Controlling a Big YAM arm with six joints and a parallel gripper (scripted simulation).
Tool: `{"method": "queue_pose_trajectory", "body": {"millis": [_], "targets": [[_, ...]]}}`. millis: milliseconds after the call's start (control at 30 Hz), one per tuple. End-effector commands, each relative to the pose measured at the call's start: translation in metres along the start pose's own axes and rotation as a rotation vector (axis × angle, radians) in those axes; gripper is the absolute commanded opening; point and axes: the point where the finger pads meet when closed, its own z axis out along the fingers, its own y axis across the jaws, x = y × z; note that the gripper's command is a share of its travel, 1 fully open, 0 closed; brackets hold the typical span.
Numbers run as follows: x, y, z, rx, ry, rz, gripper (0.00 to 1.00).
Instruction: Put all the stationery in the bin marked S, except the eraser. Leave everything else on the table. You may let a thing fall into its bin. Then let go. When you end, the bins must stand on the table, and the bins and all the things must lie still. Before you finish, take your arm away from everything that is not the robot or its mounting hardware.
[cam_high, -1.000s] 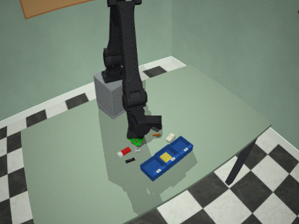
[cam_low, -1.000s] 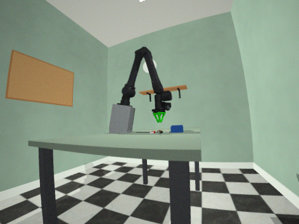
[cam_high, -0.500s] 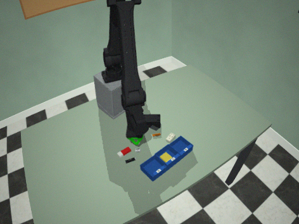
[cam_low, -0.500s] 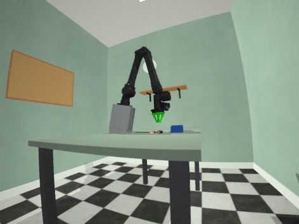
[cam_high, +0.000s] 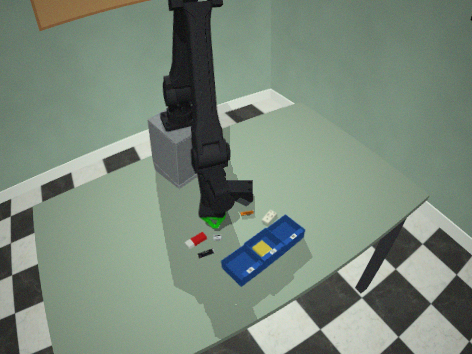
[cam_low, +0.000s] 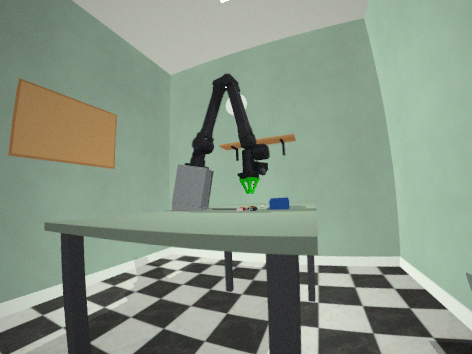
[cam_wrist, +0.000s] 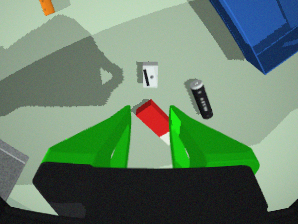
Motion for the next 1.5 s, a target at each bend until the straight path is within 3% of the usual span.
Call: {"method": "queue_pose_trajectory", "body": {"millis": [0, 233, 600, 800, 1167, 1233, 1267, 1467], "targets": [[-0.004, -0.009, -0.005, 0.024, -0.014, -0.001, 0.30], [-0.004, -0.009, -0.005, 0.024, -0.014, -0.001, 0.30], [-0.009, -0.010, 0.044, 0.022, -0.017, -0.002, 0.30], [-0.010, -0.013, 0.060, 0.021, -0.015, -0.002, 0.30], [-0.006, -0.007, 0.073, 0.013, -0.010, 0.001, 0.30], [-0.006, -0.007, 0.073, 0.013, -0.010, 0.001, 0.30], [-0.012, -0.017, 0.062, 0.046, -0.025, -0.004, 0.30], [-0.010, -0.011, 0.062, 0.037, -0.021, -0.004, 0.30]]}}
